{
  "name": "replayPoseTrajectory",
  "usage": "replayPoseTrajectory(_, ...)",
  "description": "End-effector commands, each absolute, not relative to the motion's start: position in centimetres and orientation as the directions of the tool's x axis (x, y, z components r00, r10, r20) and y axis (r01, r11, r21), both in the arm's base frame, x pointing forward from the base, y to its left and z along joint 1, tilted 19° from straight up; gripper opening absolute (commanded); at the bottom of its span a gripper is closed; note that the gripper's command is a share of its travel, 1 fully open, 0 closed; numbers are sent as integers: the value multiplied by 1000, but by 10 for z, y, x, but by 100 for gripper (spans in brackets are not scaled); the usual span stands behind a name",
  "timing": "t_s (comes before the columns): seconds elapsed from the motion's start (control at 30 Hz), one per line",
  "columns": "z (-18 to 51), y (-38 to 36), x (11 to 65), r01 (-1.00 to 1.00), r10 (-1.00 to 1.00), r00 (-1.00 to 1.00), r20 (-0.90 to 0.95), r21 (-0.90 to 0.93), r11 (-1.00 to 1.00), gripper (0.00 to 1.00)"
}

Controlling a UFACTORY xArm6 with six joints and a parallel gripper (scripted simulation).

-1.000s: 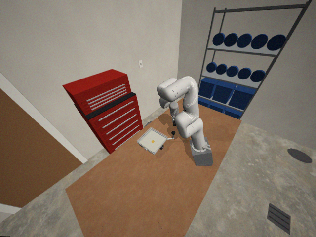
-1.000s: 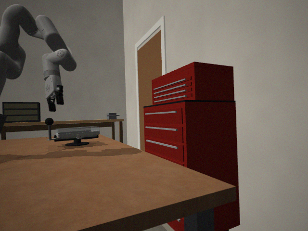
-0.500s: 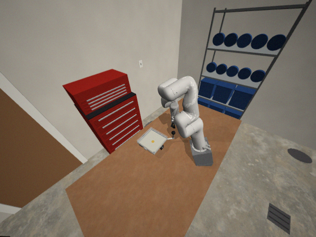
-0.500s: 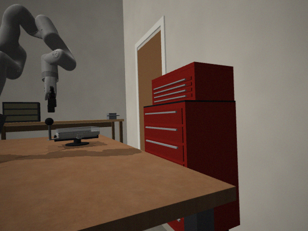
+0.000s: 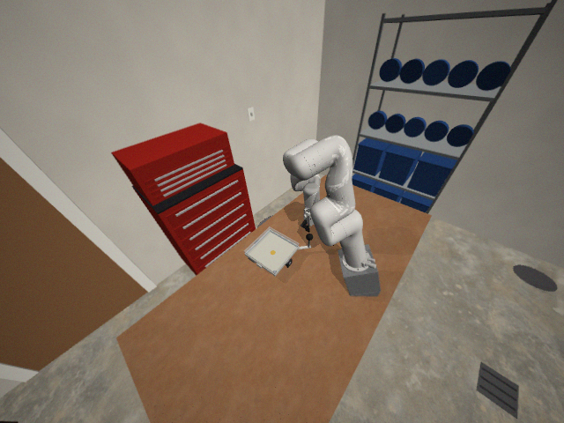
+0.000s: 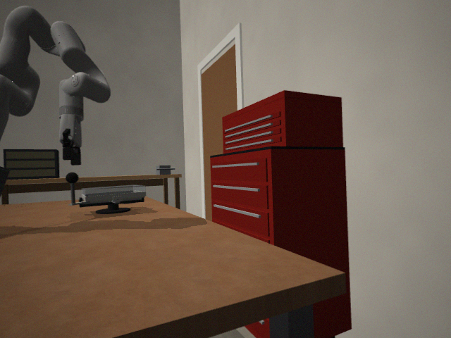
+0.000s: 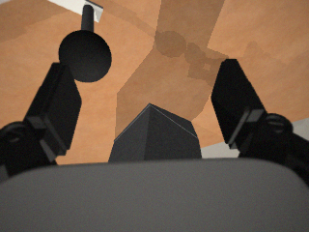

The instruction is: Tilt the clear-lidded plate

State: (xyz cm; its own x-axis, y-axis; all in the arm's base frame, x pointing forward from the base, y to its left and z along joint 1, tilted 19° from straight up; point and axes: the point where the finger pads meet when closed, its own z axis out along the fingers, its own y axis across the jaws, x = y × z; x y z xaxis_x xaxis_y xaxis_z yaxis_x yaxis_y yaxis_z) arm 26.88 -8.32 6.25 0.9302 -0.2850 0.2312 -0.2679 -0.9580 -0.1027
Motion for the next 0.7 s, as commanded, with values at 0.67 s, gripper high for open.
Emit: replayPoseTrajectory(0.67, 67, -49, 268, -622, -668, 739, 80, -297, -724, 100)
